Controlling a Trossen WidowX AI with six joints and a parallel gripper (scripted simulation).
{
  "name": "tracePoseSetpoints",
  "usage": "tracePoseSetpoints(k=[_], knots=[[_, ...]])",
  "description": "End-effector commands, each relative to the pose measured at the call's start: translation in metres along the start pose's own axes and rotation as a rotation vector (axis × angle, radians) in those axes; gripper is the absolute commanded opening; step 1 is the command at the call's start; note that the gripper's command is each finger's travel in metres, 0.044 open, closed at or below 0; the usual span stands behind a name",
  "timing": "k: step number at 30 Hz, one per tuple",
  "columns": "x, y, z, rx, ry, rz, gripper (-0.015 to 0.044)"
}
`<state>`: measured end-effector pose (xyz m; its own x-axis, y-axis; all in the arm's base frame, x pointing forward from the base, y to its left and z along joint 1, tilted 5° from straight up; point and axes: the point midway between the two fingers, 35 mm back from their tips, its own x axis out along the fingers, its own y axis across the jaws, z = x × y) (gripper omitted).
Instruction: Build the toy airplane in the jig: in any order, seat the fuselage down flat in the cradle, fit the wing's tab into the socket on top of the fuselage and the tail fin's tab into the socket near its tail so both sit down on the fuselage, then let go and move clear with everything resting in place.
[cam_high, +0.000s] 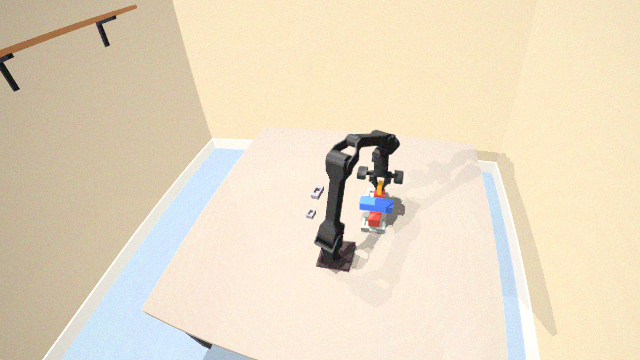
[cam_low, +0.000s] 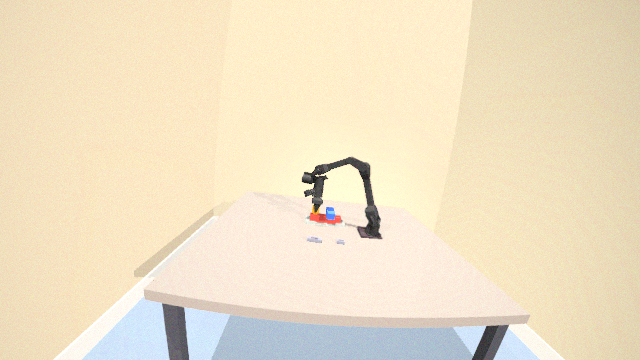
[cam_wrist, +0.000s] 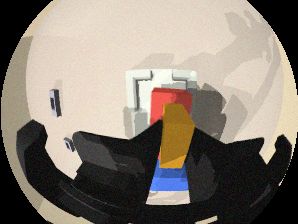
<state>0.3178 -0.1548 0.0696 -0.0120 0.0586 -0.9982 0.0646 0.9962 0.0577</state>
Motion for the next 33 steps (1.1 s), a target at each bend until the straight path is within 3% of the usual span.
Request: tracePoseSetpoints(k=[1,6,13,21,33], knots=[[0.0,0.0,0.0,0.0,0.0,0.0,0.0131],[0.0,0.0,0.0,0.0,0.0,0.0,0.026],[-0.002,0.0,0.0,0.0,0.0,0.0,0.026],[-0.089,0.001,0.0,0.0,0.0,-0.006,0.026],[-0.091,0.001,0.003,0.0,0.0,-0.006,0.026]])
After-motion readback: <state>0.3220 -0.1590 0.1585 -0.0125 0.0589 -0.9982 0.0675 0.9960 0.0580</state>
